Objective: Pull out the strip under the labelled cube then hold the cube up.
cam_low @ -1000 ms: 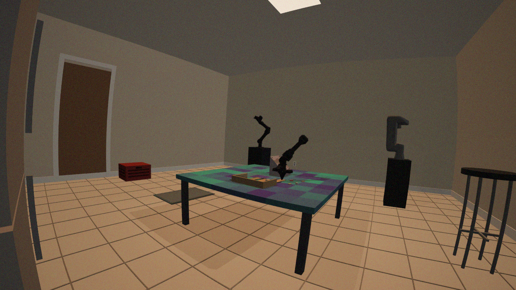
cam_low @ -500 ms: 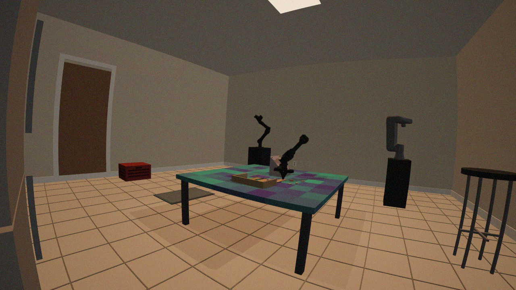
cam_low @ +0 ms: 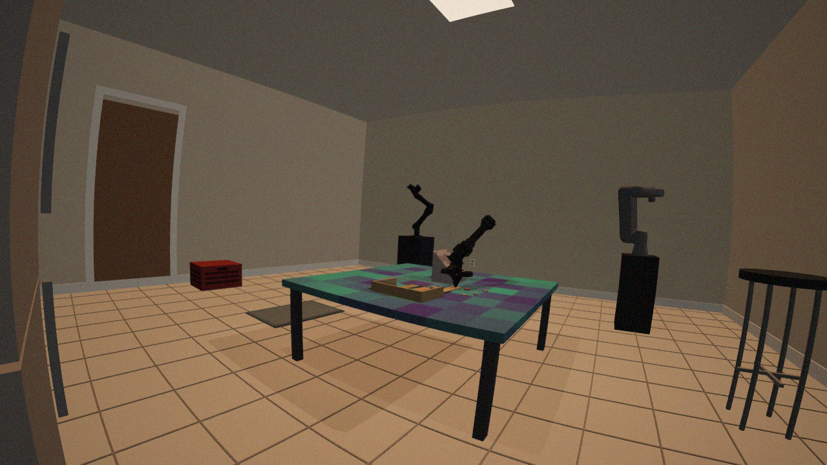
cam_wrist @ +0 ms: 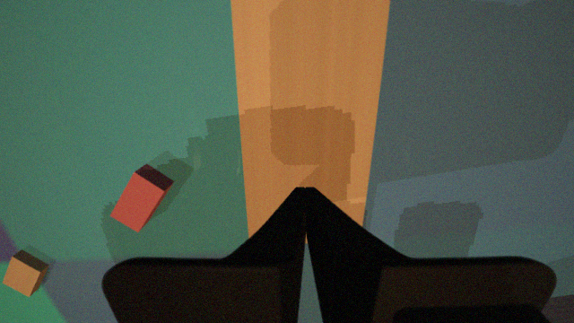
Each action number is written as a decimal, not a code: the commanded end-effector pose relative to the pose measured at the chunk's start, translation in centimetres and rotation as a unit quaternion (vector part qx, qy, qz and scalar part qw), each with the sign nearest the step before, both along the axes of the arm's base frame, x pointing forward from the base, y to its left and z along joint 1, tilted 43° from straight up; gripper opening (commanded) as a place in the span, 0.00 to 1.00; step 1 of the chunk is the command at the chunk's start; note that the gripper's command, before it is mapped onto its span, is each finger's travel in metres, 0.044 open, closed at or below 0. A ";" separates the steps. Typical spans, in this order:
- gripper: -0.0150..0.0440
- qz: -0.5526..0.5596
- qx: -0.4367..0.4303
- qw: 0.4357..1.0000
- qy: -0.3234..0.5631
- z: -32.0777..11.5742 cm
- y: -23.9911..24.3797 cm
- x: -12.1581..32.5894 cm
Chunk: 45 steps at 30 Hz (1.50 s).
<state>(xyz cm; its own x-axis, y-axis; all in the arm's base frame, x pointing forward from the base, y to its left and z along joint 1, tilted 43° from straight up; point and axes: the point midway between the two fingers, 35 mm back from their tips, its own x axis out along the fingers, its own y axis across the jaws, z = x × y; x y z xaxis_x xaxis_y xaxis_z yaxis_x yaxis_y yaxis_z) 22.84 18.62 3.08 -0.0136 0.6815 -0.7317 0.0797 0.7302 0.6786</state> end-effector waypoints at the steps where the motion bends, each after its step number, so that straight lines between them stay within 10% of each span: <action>1: 0.25 0.005 -0.002 1.000 0.012 -0.4 0.2 -1.5; 45: 0.25 0.005 -0.002 1.000 0.012 -0.2 0.2 -3.5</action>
